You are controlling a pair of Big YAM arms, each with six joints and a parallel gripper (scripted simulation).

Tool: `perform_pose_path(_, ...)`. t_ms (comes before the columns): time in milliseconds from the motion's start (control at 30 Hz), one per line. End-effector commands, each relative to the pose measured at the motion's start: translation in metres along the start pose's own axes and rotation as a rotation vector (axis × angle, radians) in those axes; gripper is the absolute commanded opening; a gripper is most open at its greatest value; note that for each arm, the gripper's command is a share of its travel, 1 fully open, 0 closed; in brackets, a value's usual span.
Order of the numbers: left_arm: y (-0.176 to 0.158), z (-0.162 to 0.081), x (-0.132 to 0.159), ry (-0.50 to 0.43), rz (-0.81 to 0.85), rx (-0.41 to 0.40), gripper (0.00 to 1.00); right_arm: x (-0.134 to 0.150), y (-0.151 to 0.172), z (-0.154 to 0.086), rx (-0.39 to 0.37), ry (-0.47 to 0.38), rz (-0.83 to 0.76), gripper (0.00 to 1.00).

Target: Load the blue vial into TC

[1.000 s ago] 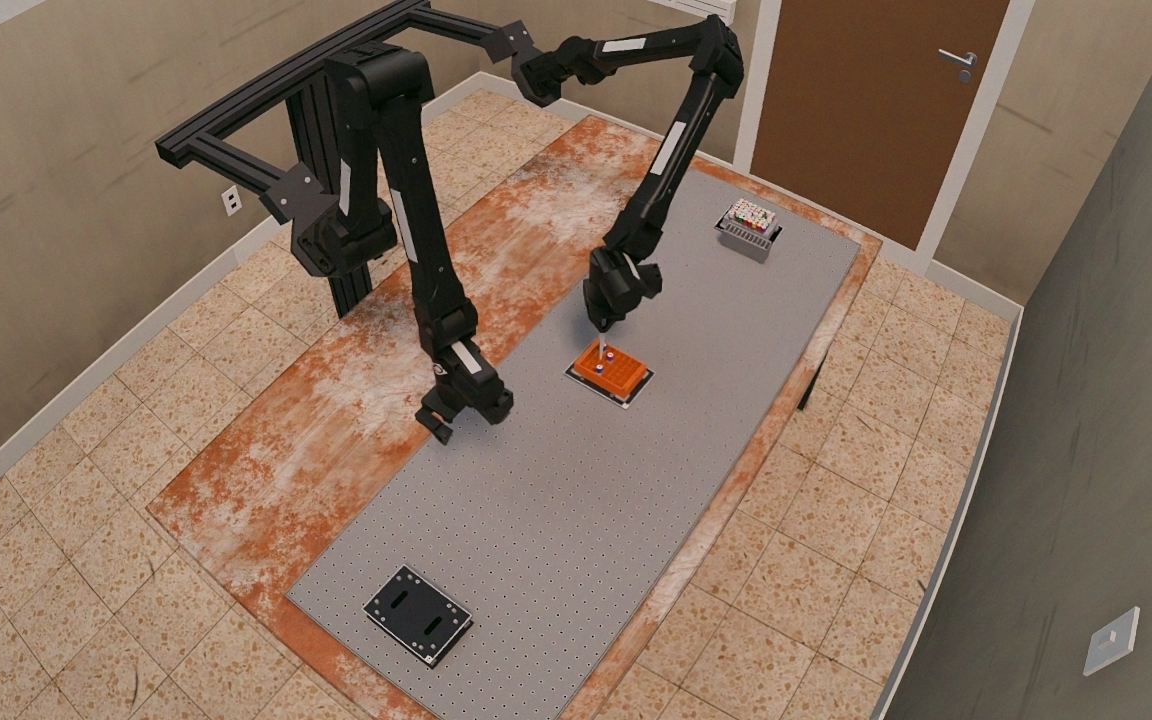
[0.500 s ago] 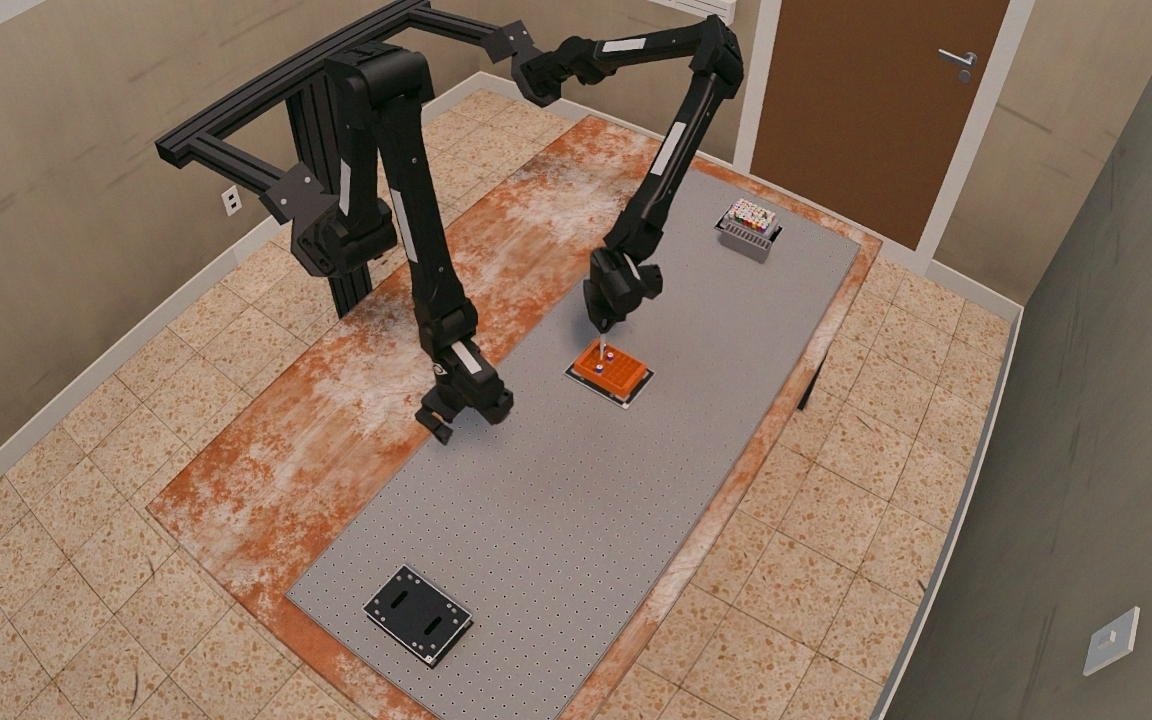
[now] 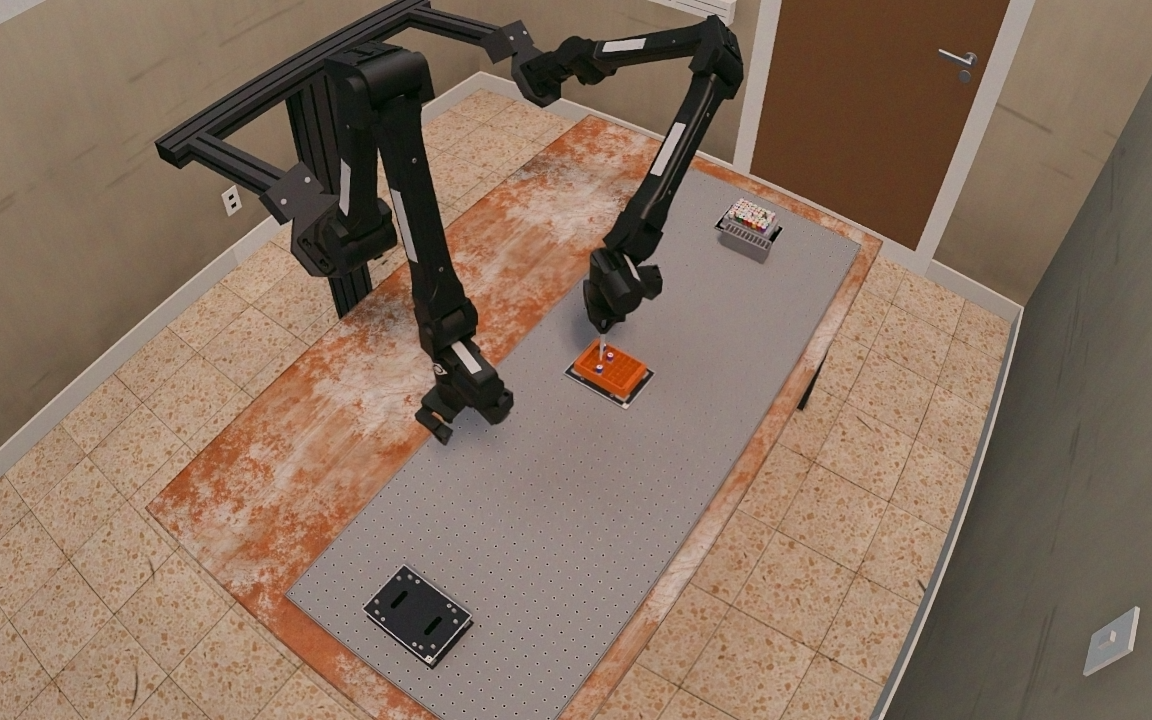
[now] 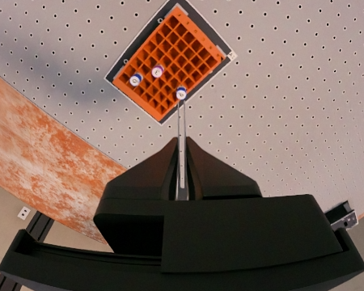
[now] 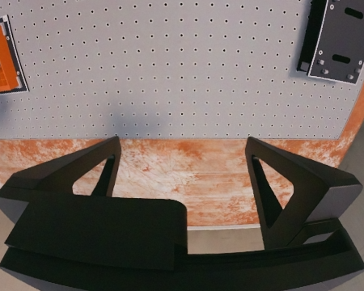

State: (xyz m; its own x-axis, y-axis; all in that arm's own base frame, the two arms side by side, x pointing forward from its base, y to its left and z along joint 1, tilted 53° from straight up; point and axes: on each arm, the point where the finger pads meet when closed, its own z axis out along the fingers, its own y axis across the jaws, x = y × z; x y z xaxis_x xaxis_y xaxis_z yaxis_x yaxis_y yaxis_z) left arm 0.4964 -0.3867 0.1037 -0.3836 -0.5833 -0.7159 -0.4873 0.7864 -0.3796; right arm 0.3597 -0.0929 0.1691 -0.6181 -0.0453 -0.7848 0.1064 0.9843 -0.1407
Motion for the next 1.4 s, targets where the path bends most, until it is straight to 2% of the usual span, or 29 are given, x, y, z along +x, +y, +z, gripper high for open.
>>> perform_pose_path(0,-0.011,0.007,-0.004,-0.006,-0.02,0.011,0.07,-0.006,-0.003,-0.002,0.008,-0.011,-0.008,1.0)
perform_pose_path(1367,-0.012,0.014,-0.004,-0.005,-0.013,0.011,0.07,-0.006,-0.003,-0.002,0.008,-0.011,-0.008,1.0)
